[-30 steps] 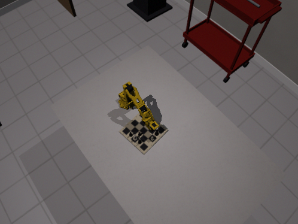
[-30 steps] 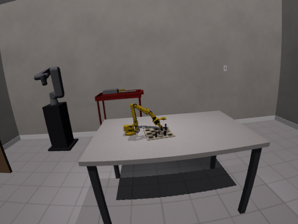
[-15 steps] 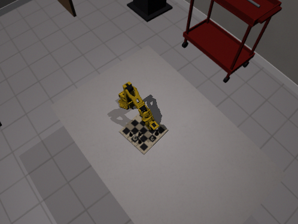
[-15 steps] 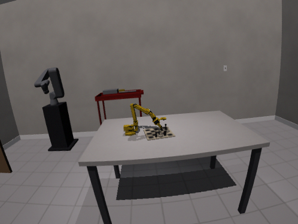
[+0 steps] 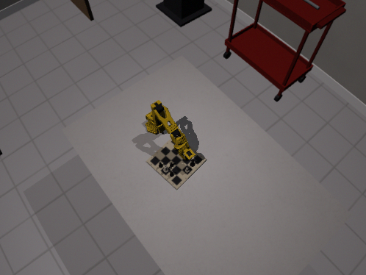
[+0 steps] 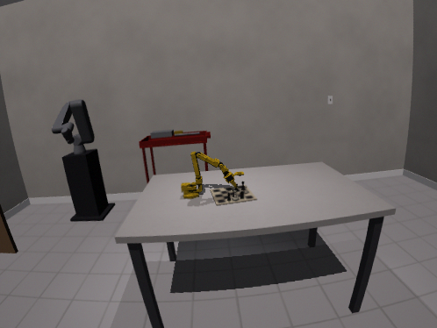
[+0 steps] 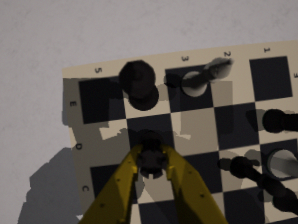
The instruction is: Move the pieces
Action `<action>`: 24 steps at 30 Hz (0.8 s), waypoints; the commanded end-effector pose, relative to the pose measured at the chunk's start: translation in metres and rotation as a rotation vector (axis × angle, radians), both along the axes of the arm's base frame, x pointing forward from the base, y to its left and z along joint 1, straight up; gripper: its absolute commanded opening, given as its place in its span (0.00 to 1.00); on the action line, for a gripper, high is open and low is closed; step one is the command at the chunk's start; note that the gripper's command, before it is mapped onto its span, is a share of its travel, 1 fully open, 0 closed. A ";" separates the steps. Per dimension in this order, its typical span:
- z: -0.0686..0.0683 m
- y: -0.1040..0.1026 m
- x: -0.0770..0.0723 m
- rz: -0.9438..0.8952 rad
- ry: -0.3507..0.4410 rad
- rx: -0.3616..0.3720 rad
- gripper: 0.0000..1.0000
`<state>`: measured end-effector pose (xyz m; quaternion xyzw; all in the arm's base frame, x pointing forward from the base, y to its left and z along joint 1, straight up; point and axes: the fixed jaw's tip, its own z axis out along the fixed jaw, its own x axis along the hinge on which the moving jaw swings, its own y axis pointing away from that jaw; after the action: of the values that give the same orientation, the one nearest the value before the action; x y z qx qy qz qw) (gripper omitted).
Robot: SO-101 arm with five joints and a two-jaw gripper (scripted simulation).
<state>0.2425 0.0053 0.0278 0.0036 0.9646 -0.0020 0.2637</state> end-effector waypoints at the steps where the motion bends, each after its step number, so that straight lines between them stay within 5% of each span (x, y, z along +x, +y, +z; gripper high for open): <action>1: 0.004 0.003 0.003 0.017 -0.015 -0.002 0.00; 24: -0.004 0.003 0.003 0.017 -0.015 -0.002 0.00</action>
<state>0.2472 0.0052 0.0279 0.0036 0.9608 -0.0021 0.2774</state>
